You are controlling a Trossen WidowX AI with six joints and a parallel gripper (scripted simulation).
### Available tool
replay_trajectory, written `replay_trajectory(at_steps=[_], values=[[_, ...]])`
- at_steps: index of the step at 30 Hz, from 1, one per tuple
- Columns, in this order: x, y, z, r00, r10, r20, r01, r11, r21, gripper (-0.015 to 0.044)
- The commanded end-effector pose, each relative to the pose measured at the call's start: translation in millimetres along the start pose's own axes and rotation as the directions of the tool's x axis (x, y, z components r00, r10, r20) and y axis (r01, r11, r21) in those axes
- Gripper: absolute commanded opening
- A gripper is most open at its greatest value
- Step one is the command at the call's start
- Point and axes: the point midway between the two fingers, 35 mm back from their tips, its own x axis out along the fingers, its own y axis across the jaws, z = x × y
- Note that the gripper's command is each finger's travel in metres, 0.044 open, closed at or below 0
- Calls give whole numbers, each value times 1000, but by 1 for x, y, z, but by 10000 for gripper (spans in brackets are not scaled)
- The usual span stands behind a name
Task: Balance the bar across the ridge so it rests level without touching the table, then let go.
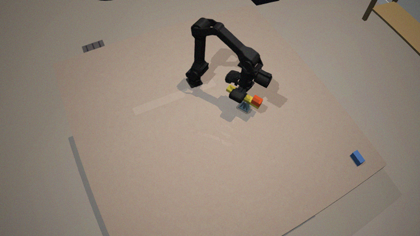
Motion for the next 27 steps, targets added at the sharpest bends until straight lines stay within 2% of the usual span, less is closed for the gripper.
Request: replay_trajectory(at_steps=[1,27], values=[[1,0,0,1000,0,-1,0,1000,7,0],[3,0,0,1000,0,-1,0,1000,7,0]])
